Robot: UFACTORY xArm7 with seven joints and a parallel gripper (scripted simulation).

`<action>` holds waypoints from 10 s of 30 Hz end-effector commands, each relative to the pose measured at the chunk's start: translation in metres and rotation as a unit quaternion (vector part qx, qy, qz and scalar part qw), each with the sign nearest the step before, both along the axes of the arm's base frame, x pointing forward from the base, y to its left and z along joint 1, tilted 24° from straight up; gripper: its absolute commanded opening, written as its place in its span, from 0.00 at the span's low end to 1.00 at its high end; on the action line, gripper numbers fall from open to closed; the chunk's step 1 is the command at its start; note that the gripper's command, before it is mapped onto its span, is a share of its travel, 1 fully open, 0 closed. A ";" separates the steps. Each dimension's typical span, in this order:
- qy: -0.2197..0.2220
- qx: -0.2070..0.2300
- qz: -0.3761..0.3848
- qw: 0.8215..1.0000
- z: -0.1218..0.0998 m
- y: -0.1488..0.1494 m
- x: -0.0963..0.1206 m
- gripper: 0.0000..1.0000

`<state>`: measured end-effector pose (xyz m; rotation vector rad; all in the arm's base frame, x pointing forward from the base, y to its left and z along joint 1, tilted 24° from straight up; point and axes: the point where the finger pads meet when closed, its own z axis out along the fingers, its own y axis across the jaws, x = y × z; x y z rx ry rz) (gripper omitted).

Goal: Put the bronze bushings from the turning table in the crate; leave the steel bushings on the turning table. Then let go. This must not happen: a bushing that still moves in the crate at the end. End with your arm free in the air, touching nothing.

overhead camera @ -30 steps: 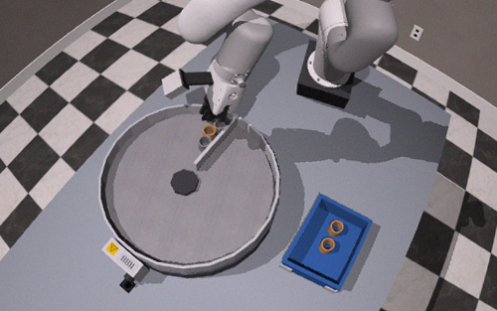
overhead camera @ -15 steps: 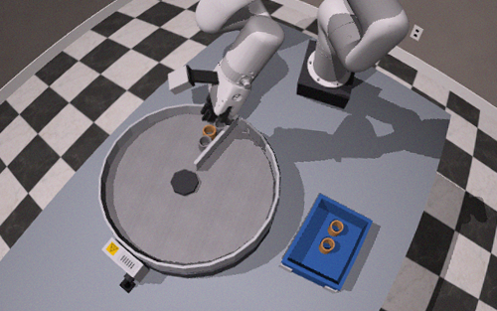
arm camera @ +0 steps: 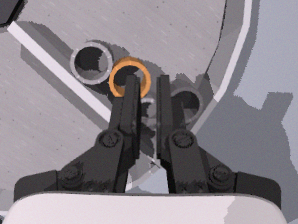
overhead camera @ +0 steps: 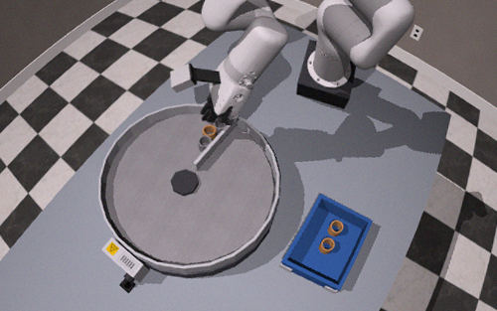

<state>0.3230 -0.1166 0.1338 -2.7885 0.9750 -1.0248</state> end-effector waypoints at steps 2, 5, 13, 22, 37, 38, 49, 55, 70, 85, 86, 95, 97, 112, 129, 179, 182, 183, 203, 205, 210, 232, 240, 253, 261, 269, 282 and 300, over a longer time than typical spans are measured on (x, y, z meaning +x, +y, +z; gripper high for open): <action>-0.085 -0.008 0.007 0.996 0.001 -0.001 0.000 0.10; -0.090 -0.009 0.002 0.996 0.000 -0.002 0.000 0.10; -0.111 -0.011 -0.013 0.994 0.000 -0.001 0.000 0.10; -0.143 -0.015 -0.038 0.989 -0.002 -0.001 0.000 0.10; -0.150 -0.016 -0.044 0.988 -0.002 -0.001 -0.001 0.10; -0.150 -0.016 -0.044 0.988 -0.002 -0.001 -0.001 0.10; -0.150 -0.016 -0.044 0.988 -0.002 -0.002 0.000 0.11; -0.150 -0.016 -0.044 0.988 -0.001 -0.002 0.001 0.11; -0.150 -0.016 -0.044 0.988 -0.009 -0.001 0.005 0.11; -0.150 -0.016 -0.044 0.988 -0.022 0.002 0.010 0.11; -0.150 -0.016 -0.044 0.988 -0.022 0.002 0.010 0.11; -0.150 -0.016 -0.044 0.988 -0.023 0.002 0.011 0.11; -0.150 -0.016 -0.044 0.988 -0.023 0.002 0.011 0.11; -0.150 -0.016 -0.044 0.988 -0.023 0.002 0.010 0.11; -0.150 -0.016 -0.044 0.988 -0.022 0.002 0.010 0.11; -0.150 -0.016 -0.044 0.988 -0.037 0.004 0.016 0.00; -0.150 -0.016 -0.044 0.988 -0.037 0.004 0.016 0.00; -0.150 -0.016 -0.044 0.988 -0.037 0.004 0.016 0.00; -0.150 -0.016 -0.044 0.988 -0.037 0.004 0.016 0.00; -0.150 -0.016 -0.044 0.988 -0.037 0.004 0.016 0.00; -0.150 -0.016 -0.044 0.988 -0.037 -0.010 0.022 0.00; -0.150 -0.016 -0.044 0.988 -0.035 -0.047 0.044 0.00; -0.150 -0.016 -0.044 0.988 -0.031 -0.065 0.062 0.00; -0.150 -0.016 -0.044 0.988 -0.024 -0.081 0.084 0.00; -0.150 -0.016 -0.044 0.988 -0.020 -0.088 0.099 0.00; -0.150 -0.016 -0.044 0.988 -0.017 -0.092 0.108 0.00; -0.150 -0.016 -0.044 0.988 -0.008 -0.096 0.130 0.00; -0.150 -0.016 -0.044 0.988 0.008 -0.094 0.168 0.00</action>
